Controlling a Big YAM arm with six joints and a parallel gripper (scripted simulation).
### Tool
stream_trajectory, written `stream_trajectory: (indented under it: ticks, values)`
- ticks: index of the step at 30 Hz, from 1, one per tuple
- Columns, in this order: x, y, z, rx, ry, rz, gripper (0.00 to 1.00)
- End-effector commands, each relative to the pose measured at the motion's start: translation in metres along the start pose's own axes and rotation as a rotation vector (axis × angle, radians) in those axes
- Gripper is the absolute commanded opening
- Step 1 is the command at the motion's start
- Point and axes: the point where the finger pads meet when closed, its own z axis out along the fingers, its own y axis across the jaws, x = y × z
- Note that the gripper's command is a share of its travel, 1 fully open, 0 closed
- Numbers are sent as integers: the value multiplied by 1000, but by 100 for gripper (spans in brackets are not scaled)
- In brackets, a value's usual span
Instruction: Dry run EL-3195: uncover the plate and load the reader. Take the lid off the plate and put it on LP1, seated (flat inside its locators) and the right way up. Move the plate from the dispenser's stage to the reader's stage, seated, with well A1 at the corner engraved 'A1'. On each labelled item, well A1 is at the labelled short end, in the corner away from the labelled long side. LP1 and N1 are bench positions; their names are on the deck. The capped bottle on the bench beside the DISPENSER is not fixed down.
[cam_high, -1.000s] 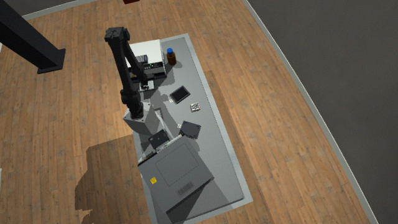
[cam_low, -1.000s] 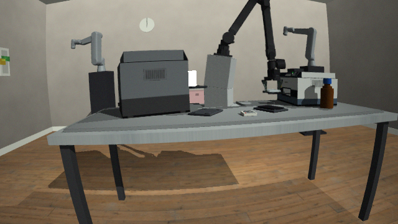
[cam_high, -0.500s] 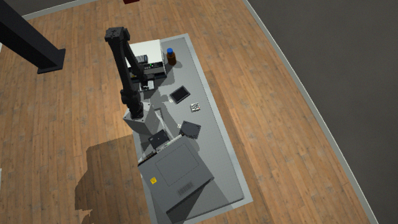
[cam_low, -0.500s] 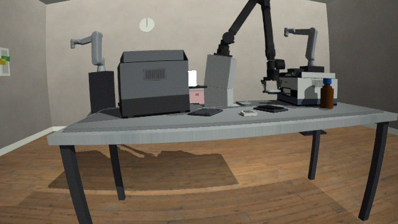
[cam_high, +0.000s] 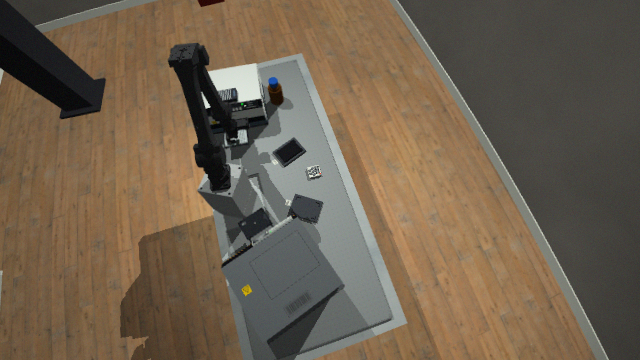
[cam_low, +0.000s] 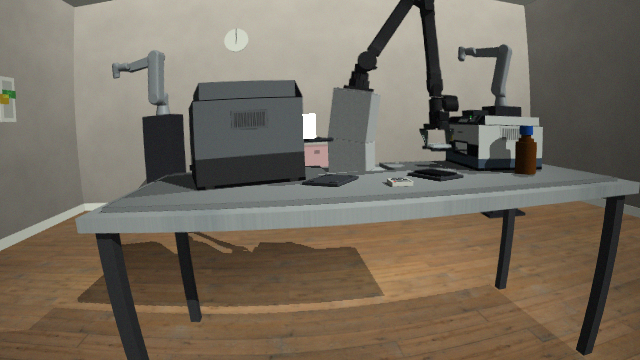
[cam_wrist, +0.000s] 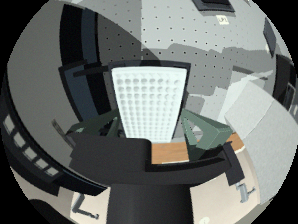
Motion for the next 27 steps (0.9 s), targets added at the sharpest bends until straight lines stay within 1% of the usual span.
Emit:
stream_trajectory:
  ticks: [1, 12, 27]
  values:
    - [-4, 13, 3, -20, -1, -1, 100]
    - [-5, 20, 3, -30, -2, 0, 100]
    - [-6, 33, 1, -58, -5, 1, 100]
